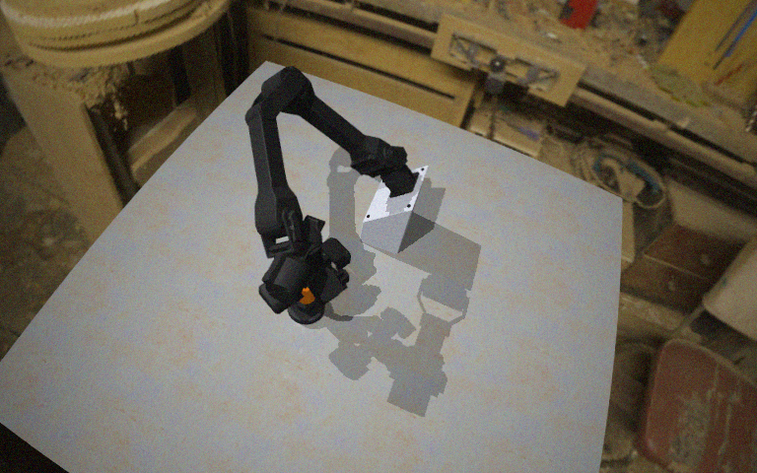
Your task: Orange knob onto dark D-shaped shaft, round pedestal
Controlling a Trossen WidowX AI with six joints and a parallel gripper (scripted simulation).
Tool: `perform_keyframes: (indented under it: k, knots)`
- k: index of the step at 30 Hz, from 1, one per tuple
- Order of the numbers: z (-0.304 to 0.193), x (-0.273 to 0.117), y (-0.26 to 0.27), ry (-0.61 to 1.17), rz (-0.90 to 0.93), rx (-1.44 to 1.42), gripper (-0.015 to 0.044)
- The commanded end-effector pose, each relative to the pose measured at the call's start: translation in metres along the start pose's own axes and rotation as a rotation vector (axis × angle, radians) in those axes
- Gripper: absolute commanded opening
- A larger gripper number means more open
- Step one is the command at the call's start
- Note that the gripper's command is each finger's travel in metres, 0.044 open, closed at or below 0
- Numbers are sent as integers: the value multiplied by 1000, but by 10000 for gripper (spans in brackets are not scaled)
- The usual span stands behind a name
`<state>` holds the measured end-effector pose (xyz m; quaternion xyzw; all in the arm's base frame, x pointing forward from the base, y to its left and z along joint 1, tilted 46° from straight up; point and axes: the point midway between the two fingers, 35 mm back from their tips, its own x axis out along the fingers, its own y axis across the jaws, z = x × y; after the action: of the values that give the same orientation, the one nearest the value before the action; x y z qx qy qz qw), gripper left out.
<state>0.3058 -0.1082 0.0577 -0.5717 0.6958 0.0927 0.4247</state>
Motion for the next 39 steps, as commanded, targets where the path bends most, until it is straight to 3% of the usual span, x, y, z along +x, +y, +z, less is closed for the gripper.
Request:
perform_keyframes:
  k: [1, 13, 39]
  knots:
    - [-1, -2, -2, 1, -4, 1, 0]
    - [-1, -4, -3, 2, -4, -208, 0]
    - [-1, -4, -3, 2, -4, -208, 0]
